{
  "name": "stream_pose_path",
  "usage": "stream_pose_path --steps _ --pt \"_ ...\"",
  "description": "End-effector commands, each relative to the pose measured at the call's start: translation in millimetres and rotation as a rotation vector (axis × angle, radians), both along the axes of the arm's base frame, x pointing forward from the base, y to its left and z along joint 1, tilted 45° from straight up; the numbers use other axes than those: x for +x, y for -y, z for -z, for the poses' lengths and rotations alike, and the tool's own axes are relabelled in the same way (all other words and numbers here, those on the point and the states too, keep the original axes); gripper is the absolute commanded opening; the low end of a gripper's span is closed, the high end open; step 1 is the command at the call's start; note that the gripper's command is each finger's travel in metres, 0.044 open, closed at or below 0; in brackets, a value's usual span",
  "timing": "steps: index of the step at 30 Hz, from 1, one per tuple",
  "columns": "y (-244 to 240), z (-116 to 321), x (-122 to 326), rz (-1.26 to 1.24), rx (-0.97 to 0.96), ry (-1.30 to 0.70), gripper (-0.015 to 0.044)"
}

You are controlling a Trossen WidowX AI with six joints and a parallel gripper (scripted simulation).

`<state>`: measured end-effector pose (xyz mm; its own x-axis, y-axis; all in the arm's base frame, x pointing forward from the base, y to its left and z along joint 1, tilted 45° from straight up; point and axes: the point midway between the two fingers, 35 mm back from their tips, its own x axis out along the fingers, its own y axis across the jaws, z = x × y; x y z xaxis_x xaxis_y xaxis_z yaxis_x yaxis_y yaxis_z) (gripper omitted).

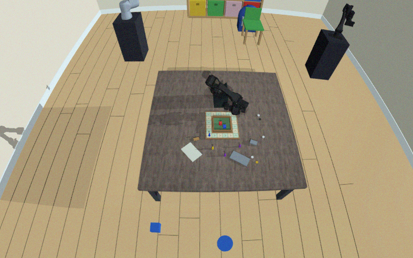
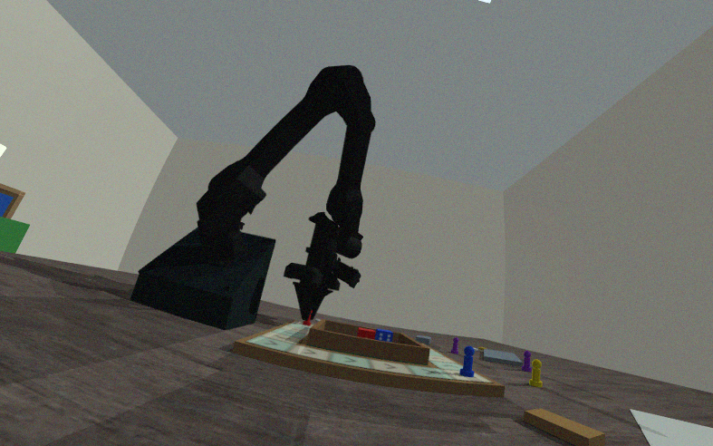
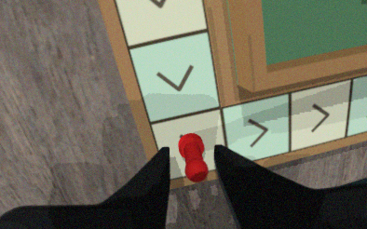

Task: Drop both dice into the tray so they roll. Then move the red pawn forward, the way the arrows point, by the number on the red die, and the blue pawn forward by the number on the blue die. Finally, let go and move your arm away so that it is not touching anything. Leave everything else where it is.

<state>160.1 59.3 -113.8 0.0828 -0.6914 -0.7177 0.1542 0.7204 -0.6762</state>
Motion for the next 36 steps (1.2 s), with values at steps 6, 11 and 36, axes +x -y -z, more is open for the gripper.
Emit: stream_pose_path --steps 6,11,36 --pt "1 1 0 -0.005 -0.003 -0.003 0.0009" --pt "0 0 0 -0.005 -0.003 -0.003 0.0000" --pt "-86 -92 -11 -0.005 0.003 -0.006 0.0000"
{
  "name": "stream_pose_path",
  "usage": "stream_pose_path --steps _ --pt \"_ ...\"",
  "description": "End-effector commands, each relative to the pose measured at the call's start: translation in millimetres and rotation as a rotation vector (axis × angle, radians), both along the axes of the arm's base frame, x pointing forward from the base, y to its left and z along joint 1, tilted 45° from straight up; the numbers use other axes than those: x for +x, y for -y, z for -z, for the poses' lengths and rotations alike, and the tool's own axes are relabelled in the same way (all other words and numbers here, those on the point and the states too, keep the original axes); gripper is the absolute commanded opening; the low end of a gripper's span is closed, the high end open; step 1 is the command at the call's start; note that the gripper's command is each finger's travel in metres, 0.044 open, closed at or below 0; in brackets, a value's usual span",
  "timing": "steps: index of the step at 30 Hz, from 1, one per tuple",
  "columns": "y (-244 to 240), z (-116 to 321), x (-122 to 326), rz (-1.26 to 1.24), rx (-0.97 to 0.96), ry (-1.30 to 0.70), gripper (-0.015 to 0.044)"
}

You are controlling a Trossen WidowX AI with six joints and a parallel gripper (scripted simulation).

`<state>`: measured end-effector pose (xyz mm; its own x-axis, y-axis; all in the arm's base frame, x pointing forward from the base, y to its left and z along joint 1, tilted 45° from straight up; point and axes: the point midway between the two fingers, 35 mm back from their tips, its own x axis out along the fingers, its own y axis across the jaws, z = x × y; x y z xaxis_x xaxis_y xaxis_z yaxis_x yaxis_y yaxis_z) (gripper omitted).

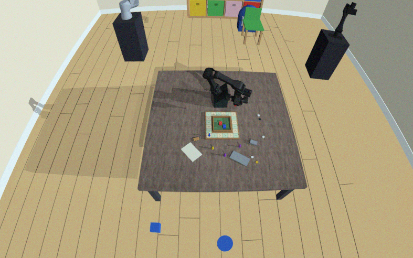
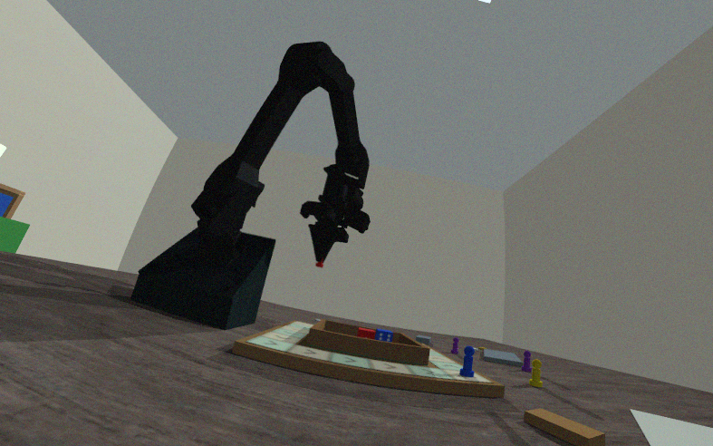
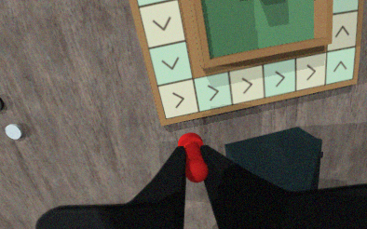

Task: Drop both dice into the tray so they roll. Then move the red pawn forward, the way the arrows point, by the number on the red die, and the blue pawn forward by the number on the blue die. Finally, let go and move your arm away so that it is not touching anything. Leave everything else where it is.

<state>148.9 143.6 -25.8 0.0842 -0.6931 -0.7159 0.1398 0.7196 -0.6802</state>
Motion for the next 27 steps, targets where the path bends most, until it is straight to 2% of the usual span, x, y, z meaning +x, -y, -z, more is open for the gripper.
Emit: stream_pose_path --steps 1,27 --pt "0 -5 1 0.006 0.008 0.002 0.0000" --pt "100 -66 45 -0.014 0.075 -0.006 0.0000"
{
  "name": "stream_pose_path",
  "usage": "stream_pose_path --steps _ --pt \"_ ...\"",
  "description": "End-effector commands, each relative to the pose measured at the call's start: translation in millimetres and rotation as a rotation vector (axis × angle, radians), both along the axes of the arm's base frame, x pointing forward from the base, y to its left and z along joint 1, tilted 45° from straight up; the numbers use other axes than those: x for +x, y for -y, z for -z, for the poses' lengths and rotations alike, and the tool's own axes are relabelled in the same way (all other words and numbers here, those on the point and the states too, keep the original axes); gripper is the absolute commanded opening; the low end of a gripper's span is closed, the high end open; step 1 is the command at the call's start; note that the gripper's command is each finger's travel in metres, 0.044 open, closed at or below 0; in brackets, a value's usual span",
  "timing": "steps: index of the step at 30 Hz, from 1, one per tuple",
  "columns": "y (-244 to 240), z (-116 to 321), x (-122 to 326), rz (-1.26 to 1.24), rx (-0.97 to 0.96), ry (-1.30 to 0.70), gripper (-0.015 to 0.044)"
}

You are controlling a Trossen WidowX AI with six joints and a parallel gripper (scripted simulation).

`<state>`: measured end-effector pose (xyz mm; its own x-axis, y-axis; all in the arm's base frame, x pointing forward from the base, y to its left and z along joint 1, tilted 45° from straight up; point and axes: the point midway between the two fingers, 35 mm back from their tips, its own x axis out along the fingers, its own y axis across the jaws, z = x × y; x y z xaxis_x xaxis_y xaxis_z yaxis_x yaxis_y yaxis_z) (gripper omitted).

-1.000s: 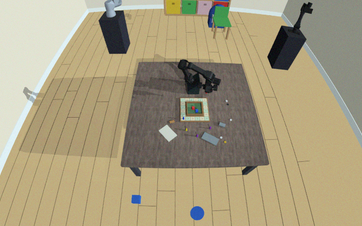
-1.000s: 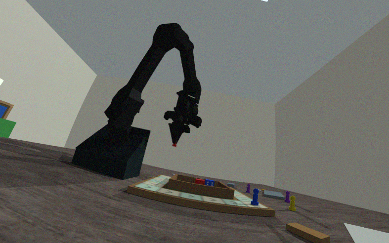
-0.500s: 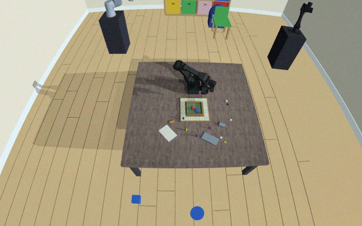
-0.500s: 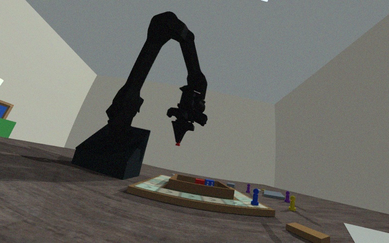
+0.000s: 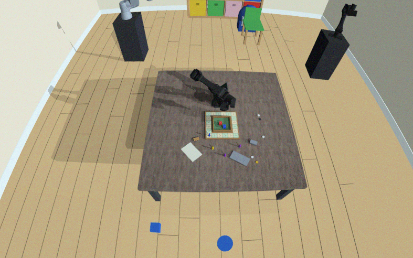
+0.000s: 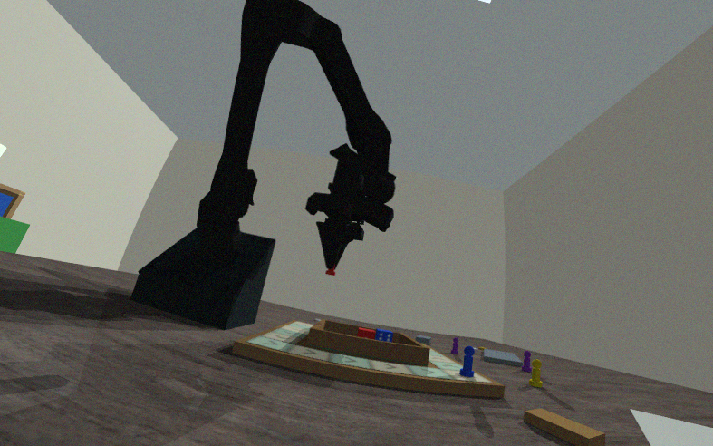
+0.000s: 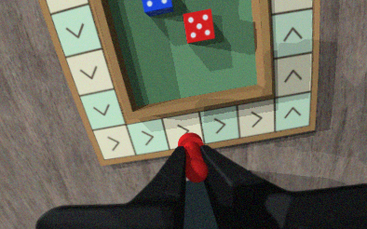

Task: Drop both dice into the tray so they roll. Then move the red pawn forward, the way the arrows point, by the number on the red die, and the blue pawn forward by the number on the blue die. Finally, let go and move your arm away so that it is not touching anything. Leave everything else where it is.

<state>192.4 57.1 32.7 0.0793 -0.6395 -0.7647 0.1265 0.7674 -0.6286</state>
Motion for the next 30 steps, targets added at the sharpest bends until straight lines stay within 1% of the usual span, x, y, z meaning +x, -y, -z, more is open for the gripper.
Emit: stream_pose_path --steps 1,13,25,30 --pt "18 -9 2 -0.008 0.003 0.008 0.0000" --pt "71 -30 -3 -0.007 -0.021 0.017 0.0000" --pt "121 -46 -23 0.010 -0.075 0.018 0.0000" --pt "127 -48 -27 0.013 -0.083 0.017 0.0000"
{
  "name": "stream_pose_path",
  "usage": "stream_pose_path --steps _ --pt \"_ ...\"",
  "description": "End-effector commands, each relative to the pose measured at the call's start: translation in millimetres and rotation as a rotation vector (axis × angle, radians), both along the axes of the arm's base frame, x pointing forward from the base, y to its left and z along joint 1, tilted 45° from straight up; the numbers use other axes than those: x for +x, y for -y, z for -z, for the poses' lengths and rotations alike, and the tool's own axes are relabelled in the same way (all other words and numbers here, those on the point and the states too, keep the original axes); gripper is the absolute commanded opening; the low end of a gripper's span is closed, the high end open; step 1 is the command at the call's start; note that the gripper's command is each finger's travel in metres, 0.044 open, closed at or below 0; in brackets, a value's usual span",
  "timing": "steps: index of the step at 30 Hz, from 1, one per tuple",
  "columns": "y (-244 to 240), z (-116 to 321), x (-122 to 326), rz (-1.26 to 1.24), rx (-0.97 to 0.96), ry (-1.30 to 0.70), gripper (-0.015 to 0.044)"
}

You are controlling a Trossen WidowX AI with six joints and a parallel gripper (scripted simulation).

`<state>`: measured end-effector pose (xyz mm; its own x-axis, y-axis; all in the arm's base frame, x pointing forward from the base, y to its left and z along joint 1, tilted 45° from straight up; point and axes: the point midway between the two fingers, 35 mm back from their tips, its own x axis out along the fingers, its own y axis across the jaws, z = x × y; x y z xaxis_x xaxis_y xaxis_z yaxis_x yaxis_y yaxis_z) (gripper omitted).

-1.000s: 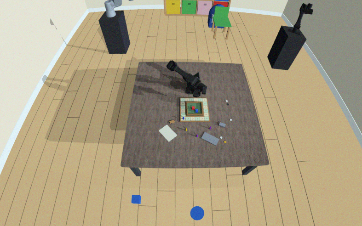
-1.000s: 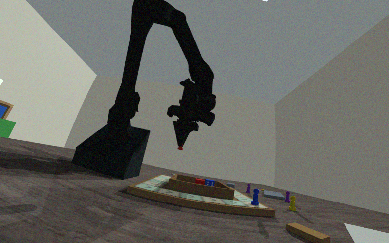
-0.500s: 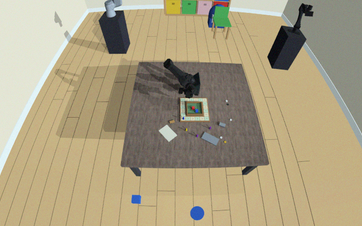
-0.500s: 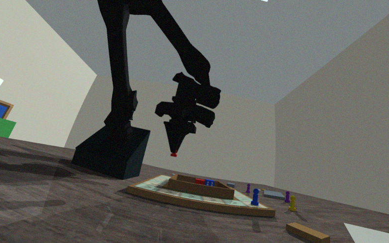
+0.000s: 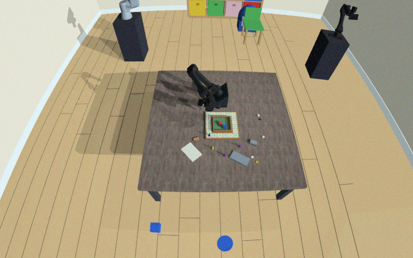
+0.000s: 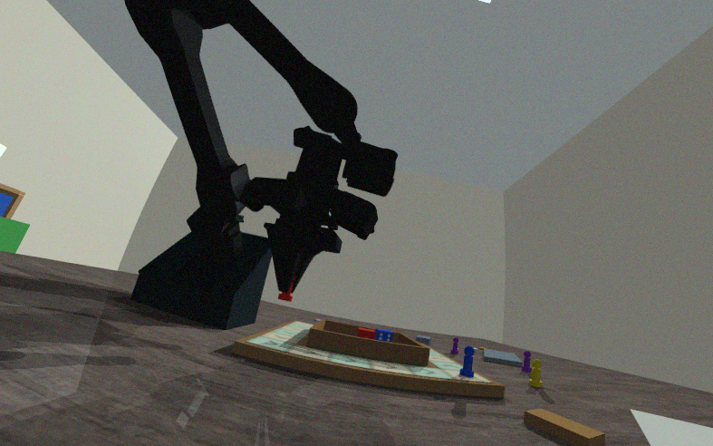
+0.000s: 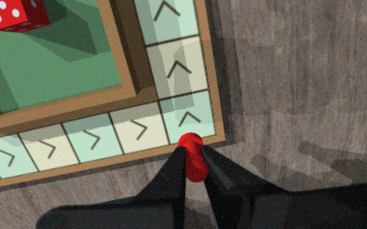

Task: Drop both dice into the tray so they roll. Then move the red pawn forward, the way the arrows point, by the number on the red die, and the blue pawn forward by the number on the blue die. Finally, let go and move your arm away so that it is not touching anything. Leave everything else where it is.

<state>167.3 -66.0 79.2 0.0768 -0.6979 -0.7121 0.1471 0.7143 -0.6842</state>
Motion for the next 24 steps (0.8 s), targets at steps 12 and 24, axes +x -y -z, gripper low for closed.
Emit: stream_pose_path --steps 12,24 --pt "27 22 1 -0.004 -0.007 0.005 0.0000" --pt "35 30 2 -0.004 -0.008 0.005 0.0000"
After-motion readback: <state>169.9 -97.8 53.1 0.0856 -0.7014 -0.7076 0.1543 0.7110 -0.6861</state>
